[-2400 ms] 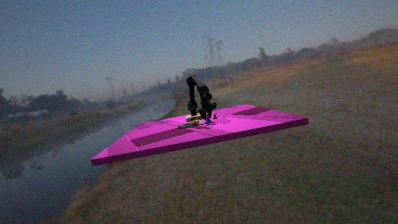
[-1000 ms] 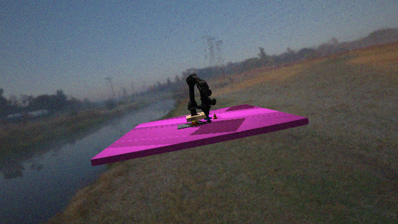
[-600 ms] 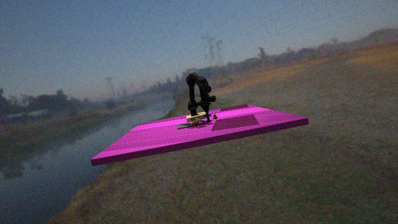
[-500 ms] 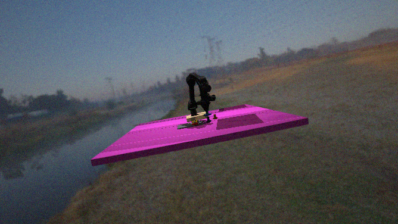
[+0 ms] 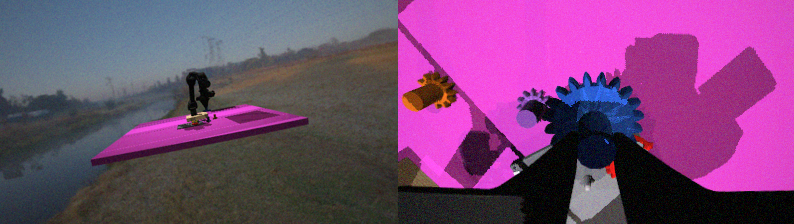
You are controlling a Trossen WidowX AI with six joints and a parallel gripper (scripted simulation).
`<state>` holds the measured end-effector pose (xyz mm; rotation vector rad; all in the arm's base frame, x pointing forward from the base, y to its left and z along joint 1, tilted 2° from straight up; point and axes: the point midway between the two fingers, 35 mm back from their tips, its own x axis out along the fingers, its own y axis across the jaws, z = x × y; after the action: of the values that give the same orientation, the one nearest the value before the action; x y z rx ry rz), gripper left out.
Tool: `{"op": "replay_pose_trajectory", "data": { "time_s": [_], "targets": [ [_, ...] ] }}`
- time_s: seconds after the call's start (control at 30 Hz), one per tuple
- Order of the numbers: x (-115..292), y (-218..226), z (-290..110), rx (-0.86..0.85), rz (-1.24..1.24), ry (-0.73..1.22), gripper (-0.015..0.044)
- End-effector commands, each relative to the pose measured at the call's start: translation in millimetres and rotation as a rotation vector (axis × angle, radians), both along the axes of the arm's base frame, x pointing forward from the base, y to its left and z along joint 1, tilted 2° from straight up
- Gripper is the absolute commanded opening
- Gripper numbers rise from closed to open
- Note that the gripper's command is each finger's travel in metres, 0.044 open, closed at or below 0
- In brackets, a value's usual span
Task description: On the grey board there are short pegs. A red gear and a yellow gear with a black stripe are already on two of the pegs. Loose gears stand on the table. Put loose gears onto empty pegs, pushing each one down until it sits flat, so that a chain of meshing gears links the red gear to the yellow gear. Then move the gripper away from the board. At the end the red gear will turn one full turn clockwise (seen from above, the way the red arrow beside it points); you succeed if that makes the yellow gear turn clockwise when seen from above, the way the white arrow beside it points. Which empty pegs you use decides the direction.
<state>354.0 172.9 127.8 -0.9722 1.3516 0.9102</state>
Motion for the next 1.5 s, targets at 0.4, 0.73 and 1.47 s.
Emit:
{"op": "replay_pose_trajectory", "data": {
  "time_s": [0.4, 0.73, 1.47],
  "targets": [
    [-5, -1, 37, 0.000, -0.004, -0.008, 0.0000],
    [-8, -5, 45, -0.001, -0.005, -0.008, 0.0000],
    [-8, -34, 28, -0.003, -0.006, -0.008, 0.0000]
  ]
}}
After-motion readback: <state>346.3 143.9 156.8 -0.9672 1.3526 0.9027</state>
